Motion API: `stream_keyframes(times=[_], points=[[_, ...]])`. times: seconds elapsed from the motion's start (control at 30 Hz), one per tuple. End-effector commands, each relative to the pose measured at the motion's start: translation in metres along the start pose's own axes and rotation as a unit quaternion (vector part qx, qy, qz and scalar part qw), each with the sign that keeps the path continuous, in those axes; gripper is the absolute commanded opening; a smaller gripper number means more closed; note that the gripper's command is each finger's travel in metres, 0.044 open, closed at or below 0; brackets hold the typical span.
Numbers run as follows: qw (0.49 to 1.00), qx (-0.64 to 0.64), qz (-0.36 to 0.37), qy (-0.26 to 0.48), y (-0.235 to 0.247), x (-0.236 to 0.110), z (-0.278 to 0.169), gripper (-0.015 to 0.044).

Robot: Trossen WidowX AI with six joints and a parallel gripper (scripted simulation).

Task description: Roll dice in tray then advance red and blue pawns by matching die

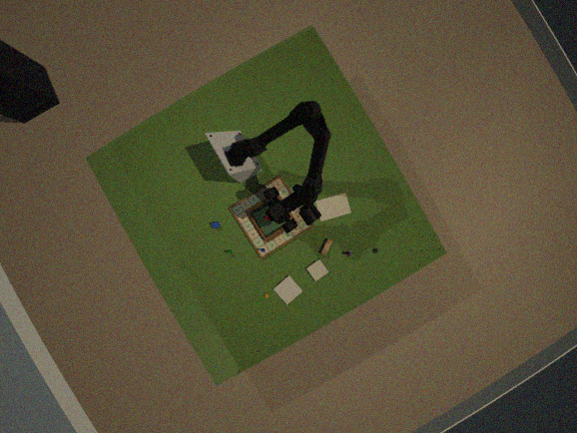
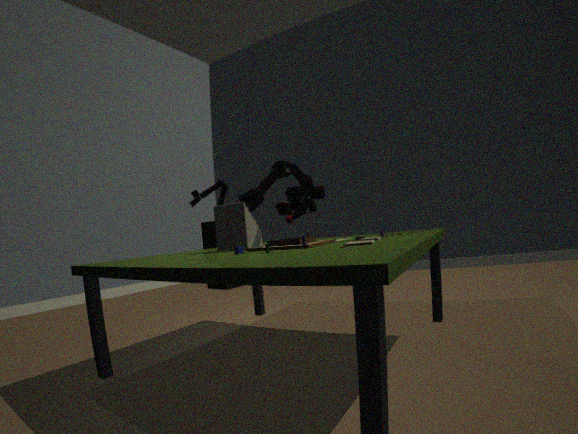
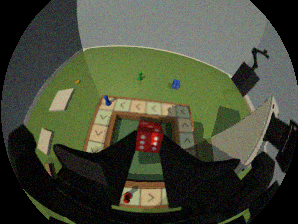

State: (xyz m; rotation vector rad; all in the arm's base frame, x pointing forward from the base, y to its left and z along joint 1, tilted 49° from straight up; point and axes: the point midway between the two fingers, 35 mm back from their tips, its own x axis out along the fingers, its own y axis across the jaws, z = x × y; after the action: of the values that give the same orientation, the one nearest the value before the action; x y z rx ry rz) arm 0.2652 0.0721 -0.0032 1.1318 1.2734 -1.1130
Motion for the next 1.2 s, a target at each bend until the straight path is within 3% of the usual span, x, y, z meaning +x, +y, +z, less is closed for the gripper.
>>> stream_keyframes(times=[0.0, 0.43, 0.5, 0.63, 0.77, 0.97, 1.03, 1.17], points=[[1.000, 0.000, 0.000, 0.000, 0.000, 0.000, 0.000, 0.0105], [1.000, 0.002, 0.001, -0.003, 0.000, -0.026, 0.030, 0.0440], [0.999, -0.004, -0.013, 0.030, -0.002, -0.019, 0.028, 0.0440], [0.971, -0.017, -0.046, 0.232, -0.006, 0.009, 0.018, 0.0440], [0.916, -0.001, -0.002, 0.402, 0.000, 0.017, 0.017, 0.0440], [0.912, 0.001, 0.002, 0.410, 0.001, 0.017, 0.018, 0.0440], [0.926, 0.001, -0.018, 0.377, -0.004, 0.019, 0.018, 0.0440], [0.925, -0.072, 0.015, 0.372, -0.003, 0.042, 0.042, 0.0335]])
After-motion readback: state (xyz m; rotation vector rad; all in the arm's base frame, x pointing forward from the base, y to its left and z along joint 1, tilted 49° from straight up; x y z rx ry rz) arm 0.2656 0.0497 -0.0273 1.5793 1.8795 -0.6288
